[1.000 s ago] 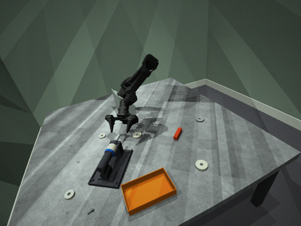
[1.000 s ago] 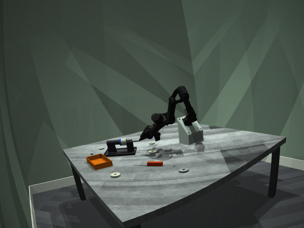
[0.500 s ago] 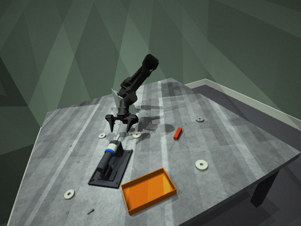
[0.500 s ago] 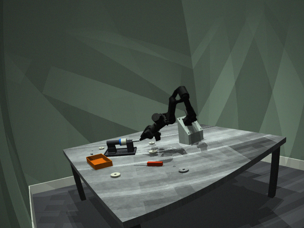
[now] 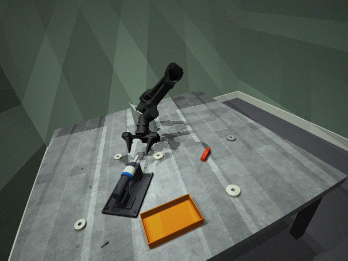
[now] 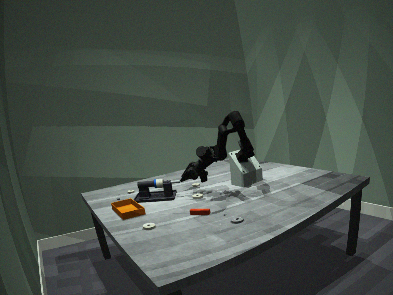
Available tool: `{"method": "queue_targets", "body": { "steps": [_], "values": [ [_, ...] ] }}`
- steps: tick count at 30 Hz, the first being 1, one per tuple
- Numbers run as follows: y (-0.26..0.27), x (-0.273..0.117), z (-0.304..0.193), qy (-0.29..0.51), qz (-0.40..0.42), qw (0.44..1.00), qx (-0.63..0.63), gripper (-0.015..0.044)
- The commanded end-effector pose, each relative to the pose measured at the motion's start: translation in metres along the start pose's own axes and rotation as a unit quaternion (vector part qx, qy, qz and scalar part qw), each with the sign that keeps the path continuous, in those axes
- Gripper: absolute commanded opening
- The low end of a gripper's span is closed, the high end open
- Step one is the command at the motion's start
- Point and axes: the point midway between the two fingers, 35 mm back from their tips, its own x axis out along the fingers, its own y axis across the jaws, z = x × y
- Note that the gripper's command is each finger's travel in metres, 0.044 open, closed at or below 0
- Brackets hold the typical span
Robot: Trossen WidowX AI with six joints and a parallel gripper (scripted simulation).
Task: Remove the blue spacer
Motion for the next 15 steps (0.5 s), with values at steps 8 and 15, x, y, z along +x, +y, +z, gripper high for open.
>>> {"method": "queue_targets", "body": {
  "steps": [8, 15],
  "values": [
    [-0.001, 0.008, -0.001, 0.002, 0.0, 1.0, -0.001, 0.044],
    [-0.001, 0.019, -0.002, 0.002, 0.0, 1.0, -0.001, 0.044]
  ]
}}
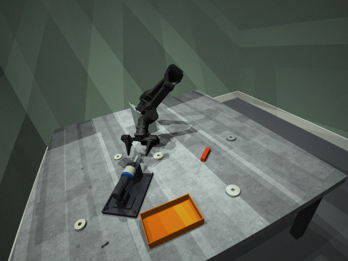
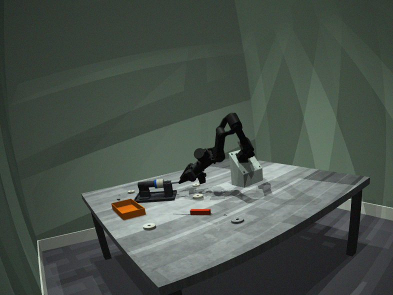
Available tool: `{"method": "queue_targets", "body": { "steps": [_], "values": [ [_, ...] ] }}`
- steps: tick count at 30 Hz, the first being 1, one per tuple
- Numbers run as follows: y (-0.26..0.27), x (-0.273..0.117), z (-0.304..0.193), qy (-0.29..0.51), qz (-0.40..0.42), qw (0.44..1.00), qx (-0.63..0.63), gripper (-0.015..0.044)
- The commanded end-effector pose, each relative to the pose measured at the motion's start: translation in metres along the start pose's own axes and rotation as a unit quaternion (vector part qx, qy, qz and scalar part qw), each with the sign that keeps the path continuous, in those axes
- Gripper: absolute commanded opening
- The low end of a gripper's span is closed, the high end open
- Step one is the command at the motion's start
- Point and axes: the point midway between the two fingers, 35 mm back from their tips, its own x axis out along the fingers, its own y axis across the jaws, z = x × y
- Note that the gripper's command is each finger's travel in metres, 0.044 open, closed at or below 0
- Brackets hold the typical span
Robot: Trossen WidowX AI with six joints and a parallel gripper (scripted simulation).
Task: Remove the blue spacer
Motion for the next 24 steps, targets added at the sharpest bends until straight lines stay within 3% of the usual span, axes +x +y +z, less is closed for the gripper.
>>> {"method": "queue_targets", "body": {
  "steps": [1, 24],
  "values": [
    [-0.002, 0.007, -0.003, 0.004, -0.003, 1.0, 0.001, 0.044],
    [-0.002, 0.027, -0.003, 0.005, -0.003, 1.0, 0.001, 0.044]
  ]
}}
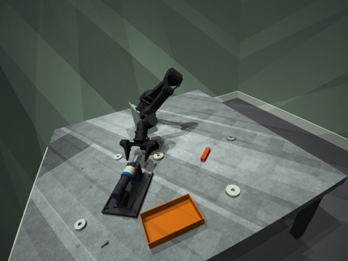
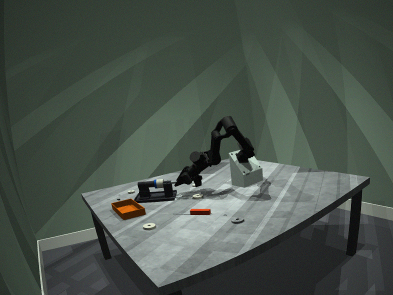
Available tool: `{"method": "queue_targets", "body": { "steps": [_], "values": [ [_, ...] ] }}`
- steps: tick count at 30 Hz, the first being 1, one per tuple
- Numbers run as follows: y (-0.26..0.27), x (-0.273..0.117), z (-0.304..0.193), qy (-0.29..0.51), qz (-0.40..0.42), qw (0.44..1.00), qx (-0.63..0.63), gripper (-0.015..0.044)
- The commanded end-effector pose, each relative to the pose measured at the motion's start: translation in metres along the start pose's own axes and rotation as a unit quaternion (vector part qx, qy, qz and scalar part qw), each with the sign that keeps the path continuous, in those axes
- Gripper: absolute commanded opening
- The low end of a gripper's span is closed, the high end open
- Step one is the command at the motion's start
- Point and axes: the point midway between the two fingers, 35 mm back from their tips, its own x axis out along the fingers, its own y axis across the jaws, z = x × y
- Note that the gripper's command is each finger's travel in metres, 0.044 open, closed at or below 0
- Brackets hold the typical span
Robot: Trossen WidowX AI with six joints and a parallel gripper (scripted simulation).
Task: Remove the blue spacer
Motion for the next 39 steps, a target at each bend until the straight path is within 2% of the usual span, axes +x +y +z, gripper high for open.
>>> {"method": "queue_targets", "body": {
  "steps": [1, 26, 39],
  "values": [
    [-0.001, 0.001, -0.002, 0.004, -0.002, 1.0, 0.001, 0.044],
    [-0.001, 0.001, -0.002, 0.004, -0.002, 1.0, 0.001, 0.044],
    [-0.002, 0.018, -0.002, 0.004, -0.002, 1.0, 0.001, 0.044]
  ]
}}
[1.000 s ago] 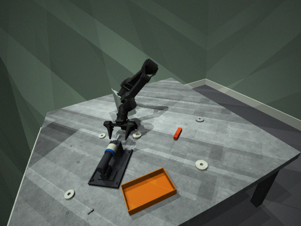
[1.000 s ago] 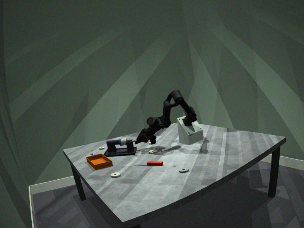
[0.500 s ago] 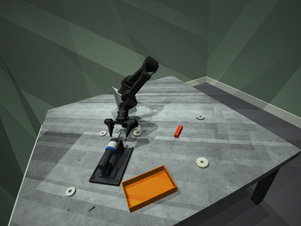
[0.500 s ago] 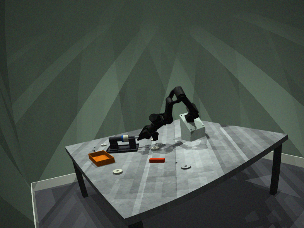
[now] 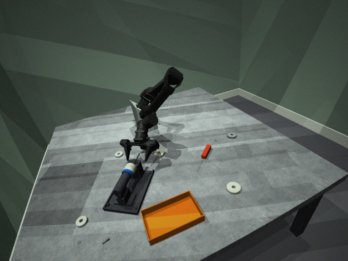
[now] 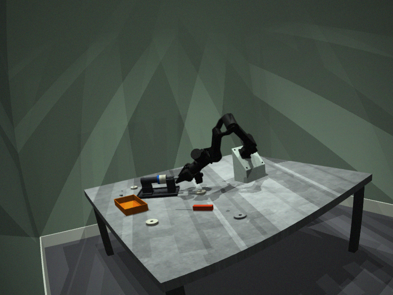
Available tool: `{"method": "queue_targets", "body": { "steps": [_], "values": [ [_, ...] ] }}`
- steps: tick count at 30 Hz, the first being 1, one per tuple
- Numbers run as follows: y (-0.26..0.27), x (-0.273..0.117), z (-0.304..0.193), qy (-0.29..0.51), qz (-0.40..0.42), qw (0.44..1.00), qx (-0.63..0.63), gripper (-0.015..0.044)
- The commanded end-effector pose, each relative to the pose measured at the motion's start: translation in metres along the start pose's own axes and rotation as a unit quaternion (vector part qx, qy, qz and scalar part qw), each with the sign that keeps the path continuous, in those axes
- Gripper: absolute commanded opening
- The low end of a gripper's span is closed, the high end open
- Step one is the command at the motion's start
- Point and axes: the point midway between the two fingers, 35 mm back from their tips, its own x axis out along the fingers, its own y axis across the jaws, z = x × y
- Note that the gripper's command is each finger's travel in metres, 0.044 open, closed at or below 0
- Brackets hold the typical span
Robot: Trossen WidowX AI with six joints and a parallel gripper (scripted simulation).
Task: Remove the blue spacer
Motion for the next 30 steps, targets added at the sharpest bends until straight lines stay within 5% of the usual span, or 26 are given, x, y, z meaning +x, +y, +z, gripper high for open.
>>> {"method": "queue_targets", "body": {
  "steps": [1, 6, 21, 30],
  "values": [
    [-0.0012, 0.006, -0.0018, 0.003, -0.001, 1.0, 0.001, 0.044],
    [-0.0012, 0.0063, -0.0018, 0.003, -0.001, 1.0, 0.001, 0.044],
    [-0.0002, 0.0044, -0.0002, 0.0, 0.0, 1.0, 0.0, 0.0046],
    [-0.0001, 0.0026, 0.001, 0.003, -0.001, 1.0, 0.001, 0.0]
  ]
}}
